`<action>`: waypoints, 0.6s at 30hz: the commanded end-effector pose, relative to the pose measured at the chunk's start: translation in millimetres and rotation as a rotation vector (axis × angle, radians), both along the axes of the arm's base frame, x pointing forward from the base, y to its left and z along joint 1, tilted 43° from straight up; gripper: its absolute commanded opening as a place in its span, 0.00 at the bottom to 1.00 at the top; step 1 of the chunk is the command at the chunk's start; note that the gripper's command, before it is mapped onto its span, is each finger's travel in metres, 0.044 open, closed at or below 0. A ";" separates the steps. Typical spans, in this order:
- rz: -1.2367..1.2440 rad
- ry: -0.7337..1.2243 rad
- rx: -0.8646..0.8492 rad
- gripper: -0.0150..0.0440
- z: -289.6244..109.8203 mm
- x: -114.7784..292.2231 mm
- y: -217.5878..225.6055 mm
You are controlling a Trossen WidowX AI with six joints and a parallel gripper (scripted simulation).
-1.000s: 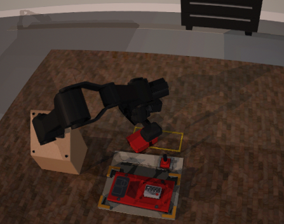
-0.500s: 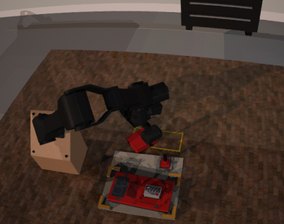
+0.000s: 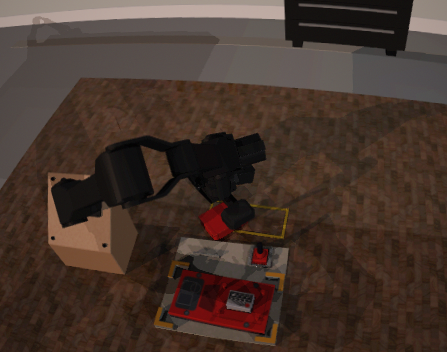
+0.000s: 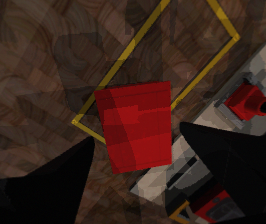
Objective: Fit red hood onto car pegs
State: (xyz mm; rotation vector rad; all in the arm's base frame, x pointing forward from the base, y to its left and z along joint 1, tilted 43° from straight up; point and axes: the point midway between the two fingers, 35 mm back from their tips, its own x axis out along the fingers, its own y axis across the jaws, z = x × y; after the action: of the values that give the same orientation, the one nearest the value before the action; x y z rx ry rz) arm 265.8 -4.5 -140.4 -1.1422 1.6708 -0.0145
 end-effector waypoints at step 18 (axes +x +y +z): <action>0.003 0.001 -0.007 1.00 -7.0 0.0 -8.2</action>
State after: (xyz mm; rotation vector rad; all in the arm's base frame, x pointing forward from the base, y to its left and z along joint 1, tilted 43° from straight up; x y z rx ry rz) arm 266.1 -10.2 -146.5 -1.1430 1.6701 -0.0143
